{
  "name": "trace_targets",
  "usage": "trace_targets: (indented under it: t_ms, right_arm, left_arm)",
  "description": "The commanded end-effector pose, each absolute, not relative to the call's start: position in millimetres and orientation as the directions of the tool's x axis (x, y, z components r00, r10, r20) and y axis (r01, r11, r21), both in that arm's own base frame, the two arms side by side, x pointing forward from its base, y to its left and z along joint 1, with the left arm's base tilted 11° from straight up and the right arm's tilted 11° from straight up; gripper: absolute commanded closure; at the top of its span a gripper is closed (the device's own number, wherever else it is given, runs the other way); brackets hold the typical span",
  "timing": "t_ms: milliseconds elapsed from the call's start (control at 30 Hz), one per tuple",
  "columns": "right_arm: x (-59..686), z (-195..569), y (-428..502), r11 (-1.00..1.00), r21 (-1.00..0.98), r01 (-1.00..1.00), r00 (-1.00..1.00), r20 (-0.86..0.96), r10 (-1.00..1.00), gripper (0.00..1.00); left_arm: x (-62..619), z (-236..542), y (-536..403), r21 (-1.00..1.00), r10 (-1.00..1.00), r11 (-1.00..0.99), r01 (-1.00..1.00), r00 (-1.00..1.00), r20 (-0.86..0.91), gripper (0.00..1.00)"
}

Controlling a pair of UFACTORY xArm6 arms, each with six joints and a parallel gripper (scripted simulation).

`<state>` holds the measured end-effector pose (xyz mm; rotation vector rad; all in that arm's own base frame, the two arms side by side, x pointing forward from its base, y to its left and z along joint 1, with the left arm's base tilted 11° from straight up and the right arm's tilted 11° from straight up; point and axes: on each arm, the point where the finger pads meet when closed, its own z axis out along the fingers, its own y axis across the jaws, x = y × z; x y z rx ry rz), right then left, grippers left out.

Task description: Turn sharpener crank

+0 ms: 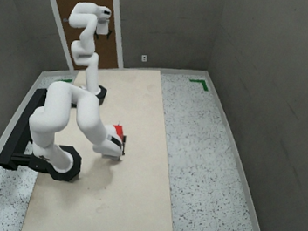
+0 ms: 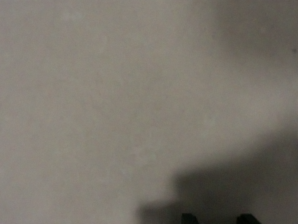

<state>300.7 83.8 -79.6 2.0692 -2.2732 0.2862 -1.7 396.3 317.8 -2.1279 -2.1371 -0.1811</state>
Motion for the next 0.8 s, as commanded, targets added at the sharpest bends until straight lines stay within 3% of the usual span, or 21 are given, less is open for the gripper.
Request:
trace_targets:
  t_ms: [0, 767]
  right_arm:
    - [294, -82, 84, 0.084, -0.106, -0.991, -0.101, 0.163, -0.981, 1.00]
    - [266, -81, 87, 0.084, -0.106, -0.991, -0.101, 0.163, -0.982, 1.00]
  left_arm:
    - [-2, 319, 397, 0.000, 0.985, 0.004, 1.000, -0.004, 0.173, 0.00]
    - [-2, 319, 397, 0.000, 0.985, 0.004, 1.000, -0.004, 0.173, 0.00]
